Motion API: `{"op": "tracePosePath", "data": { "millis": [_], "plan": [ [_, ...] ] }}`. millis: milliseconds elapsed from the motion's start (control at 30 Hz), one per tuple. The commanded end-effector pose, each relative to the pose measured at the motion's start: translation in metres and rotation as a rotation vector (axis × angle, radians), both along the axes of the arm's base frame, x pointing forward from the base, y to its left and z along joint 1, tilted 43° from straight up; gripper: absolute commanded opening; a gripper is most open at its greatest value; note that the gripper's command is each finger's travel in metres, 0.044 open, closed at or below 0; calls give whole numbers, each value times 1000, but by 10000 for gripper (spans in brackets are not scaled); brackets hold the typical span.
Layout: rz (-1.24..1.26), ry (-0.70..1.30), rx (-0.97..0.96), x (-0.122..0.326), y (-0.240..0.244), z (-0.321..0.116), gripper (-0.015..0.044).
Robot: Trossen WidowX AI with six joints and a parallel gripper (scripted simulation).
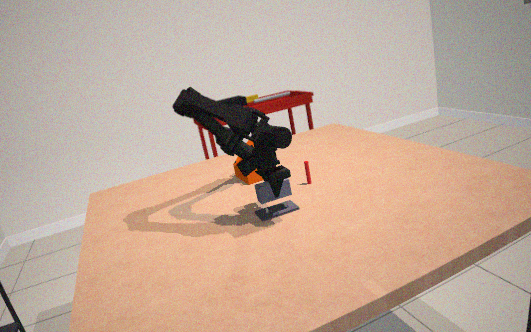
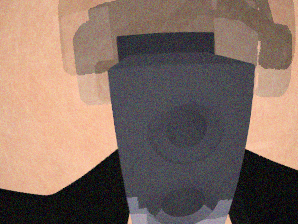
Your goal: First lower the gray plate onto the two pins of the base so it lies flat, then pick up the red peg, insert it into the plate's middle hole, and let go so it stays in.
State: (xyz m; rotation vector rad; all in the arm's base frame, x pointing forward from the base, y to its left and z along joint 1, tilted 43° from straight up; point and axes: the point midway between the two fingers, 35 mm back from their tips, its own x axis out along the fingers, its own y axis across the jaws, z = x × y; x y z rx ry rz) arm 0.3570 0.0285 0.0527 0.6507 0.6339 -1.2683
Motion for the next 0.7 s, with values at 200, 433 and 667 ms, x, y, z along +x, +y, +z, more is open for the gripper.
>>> {"op": "tracePosePath", "data": {
  "millis": [200, 433, 667],
  "plan": [
    [-1, 9, -9, 0, -10, -10, 0],
    [-1, 9, -10, 2, -17, -18, 0],
    [-1, 9, -10, 3, -24, -25, 0]
  ]
}}
